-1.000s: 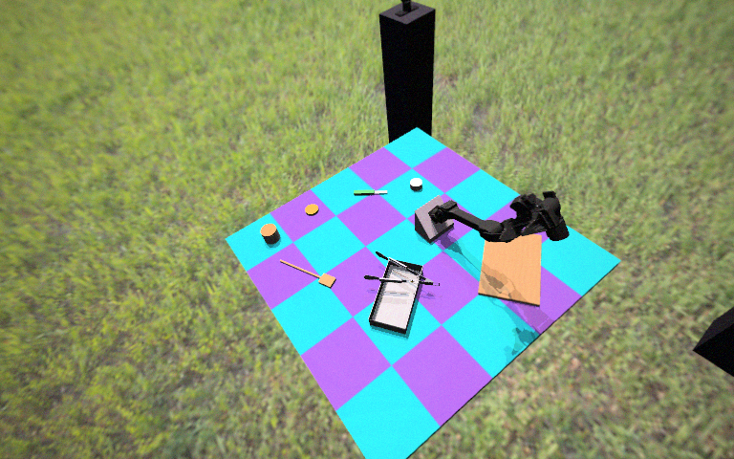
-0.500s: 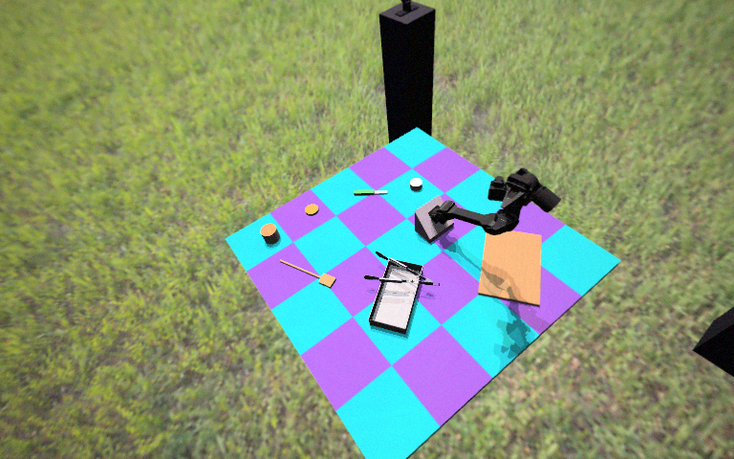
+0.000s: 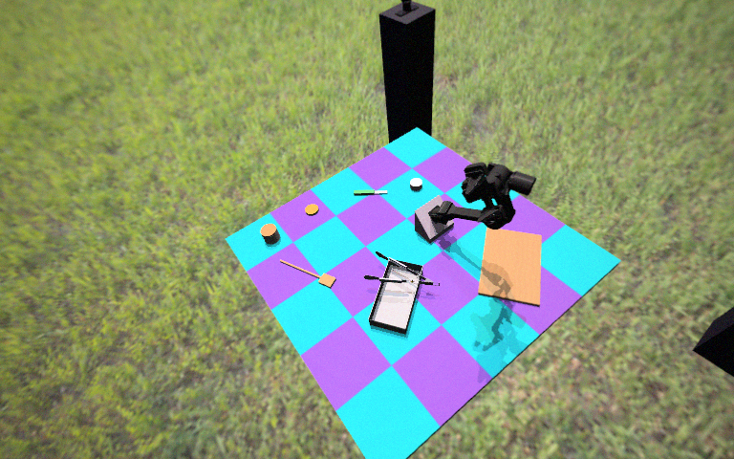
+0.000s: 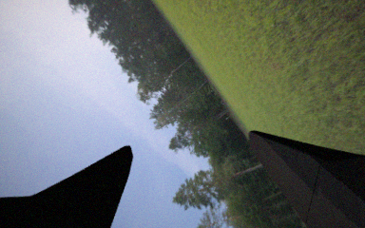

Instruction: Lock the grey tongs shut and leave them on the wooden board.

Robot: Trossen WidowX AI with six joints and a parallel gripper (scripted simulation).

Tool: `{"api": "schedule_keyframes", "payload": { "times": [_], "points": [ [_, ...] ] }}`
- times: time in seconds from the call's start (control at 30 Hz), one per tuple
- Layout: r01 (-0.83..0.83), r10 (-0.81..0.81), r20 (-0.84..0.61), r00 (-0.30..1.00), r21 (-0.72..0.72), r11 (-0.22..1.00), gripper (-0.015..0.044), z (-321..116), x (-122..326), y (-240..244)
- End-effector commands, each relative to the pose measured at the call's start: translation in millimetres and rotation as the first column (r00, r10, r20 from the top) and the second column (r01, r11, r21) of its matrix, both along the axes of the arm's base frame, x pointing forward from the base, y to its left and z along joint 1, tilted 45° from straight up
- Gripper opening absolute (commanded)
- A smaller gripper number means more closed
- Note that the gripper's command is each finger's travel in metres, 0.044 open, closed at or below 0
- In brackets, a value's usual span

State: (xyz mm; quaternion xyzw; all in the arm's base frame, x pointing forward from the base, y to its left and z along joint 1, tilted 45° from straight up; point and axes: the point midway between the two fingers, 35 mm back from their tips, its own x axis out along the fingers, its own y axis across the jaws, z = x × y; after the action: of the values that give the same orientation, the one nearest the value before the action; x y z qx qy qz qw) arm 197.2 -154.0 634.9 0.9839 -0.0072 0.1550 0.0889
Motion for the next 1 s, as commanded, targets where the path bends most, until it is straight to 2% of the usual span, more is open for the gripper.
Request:
{"api": "schedule_keyframes", "payload": {
  "times": [0.0, 0.17, 0.3, 0.5, 0.73, 0.83, 0.97],
  "points": [
    [-0.031, 0.033, -0.012, 0.999, 0.119, 0.992, 0.0440, -12, 13, -12],
    [-0.100, 0.135, -0.065, 0.989, 0.379, 0.920, 0.0440, -49, 50, -31],
    [-0.121, 0.186, -0.077, 0.979, 0.517, 0.848, 0.0440, -67, 70, -37],
    [-0.083, 0.301, -0.158, 0.940, 0.751, 0.655, 0.0440, -127, 114, -41],
    [0.138, 0.487, -0.307, 0.817, 0.926, 0.353, 0.0440, -233, 167, -14],
    [0.277, 0.571, -0.367, 0.734, 0.930, 0.241, 0.0440, -279, 181, 10],
    [0.481, 0.679, -0.433, 0.593, 0.867, 0.133, 0.0440, -339, 186, 49]
  ]
}}
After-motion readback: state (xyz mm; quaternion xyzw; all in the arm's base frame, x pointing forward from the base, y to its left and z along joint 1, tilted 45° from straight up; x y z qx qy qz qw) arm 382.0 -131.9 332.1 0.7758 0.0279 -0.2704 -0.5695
